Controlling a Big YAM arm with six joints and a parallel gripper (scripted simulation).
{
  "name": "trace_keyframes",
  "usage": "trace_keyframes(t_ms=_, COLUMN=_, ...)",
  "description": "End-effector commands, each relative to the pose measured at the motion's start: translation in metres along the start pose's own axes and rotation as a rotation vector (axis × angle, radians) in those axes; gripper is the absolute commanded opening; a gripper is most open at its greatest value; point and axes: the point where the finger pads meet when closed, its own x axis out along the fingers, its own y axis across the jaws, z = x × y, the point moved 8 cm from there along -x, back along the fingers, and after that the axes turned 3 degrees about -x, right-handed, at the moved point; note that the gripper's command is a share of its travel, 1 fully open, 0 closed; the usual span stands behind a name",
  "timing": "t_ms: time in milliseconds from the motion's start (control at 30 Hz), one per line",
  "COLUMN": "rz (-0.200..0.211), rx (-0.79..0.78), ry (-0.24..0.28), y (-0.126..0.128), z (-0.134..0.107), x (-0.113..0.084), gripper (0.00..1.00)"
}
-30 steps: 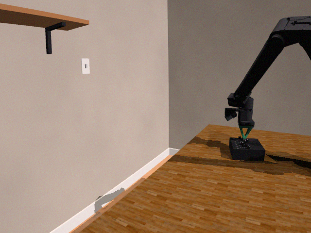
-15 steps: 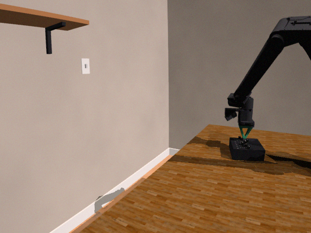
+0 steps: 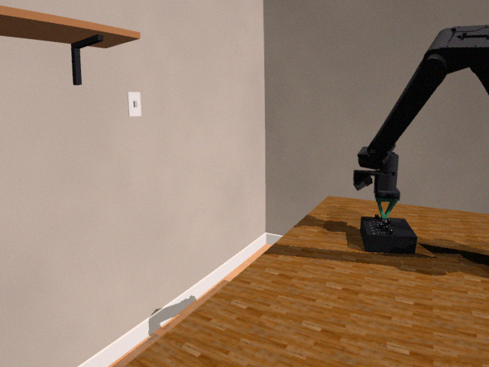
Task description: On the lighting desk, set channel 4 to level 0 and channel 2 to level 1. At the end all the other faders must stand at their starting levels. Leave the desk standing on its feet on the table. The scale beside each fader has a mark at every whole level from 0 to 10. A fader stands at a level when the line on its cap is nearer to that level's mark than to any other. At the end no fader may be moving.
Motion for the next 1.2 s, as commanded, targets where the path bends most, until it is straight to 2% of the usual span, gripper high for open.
trace_keyframes(t_ms=0, rz=-0.007, rx=-0.033, ry=-0.012, y=-0.005, z=0.025, x=0.0, gripper=0.0)
trace_keyframes(t_ms=1167, rz=-0.006, rx=-0.028, ry=-0.011, y=-0.005, z=0.035, x=0.0, gripper=0.0)
